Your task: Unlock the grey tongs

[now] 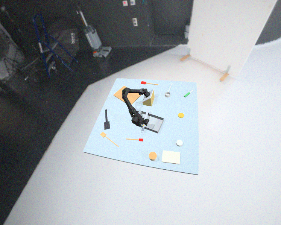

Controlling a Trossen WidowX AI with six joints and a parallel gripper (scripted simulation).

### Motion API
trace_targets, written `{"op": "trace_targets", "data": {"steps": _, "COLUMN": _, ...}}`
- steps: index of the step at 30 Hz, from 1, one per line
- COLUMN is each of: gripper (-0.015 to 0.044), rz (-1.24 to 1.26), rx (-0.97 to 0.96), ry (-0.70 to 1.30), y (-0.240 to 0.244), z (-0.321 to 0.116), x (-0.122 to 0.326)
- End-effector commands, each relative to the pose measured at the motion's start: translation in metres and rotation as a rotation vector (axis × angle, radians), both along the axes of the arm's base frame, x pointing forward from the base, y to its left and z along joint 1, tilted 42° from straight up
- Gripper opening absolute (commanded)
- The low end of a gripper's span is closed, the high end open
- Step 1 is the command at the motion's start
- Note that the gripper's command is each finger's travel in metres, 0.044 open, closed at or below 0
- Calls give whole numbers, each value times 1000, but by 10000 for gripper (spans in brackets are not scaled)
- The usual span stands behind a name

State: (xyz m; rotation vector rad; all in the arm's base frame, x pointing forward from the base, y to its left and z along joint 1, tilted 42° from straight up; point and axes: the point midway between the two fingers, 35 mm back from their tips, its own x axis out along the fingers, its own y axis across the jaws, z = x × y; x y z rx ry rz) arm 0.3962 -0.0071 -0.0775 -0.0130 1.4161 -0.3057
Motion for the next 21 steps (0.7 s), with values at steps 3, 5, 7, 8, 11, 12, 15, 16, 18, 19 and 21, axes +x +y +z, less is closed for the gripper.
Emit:
{"op": "trace_targets", "data": {"steps": 3, "gripper": 95, "rz": 0, "rx": 0, "ry": -2, "y": 0, "z": 1, "x": 0}}
{"op": "trace_targets", "data": {"steps": 5, "gripper": 82, "rz": 0, "rx": 0, "ry": -2, "y": 0, "z": 1, "x": 0}}
{"op": "trace_targets", "data": {"steps": 7, "gripper": 69, "rz": 0, "rx": 0, "ry": -2, "y": 0, "z": 1, "x": 0}}
{"op": "trace_targets", "data": {"steps": 8, "gripper": 62, "rz": 0, "rx": 0, "ry": -2, "y": 0, "z": 1, "x": 0}}
{"op": "trace_targets", "data": {"steps": 11, "gripper": 42, "rz": 0, "rx": 0, "ry": -2, "y": 0, "z": 1, "x": 0}}
{"op": "trace_targets", "data": {"steps": 12, "gripper": 16, "rz": 0, "rx": 0, "ry": -2, "y": 0, "z": 1, "x": 0}}
{"op": "trace_targets", "data": {"steps": 15, "gripper": -63, "rz": 0, "rx": 0, "ry": -2, "y": 0, "z": 1, "x": 0}}
{"op": "trace_targets", "data": {"steps": 16, "gripper": -89, "rz": 0, "rx": 0, "ry": -2, "y": 0, "z": 1, "x": 0}}
{"op": "trace_targets", "data": {"steps": 18, "gripper": -142, "rz": 1, "rx": 1, "ry": -1, "y": 6, "z": 7, "x": 1}}
{"op": "trace_targets", "data": {"steps": 19, "gripper": -150, "rz": 1, "rx": 1, "ry": 0, "y": 12, "z": 13, "x": 2}}
{"op": "trace_targets", "data": {"steps": 21, "gripper": -150, "rz": 3, "rx": 2, "ry": 2, "y": 26, "z": 28, "x": 2}}
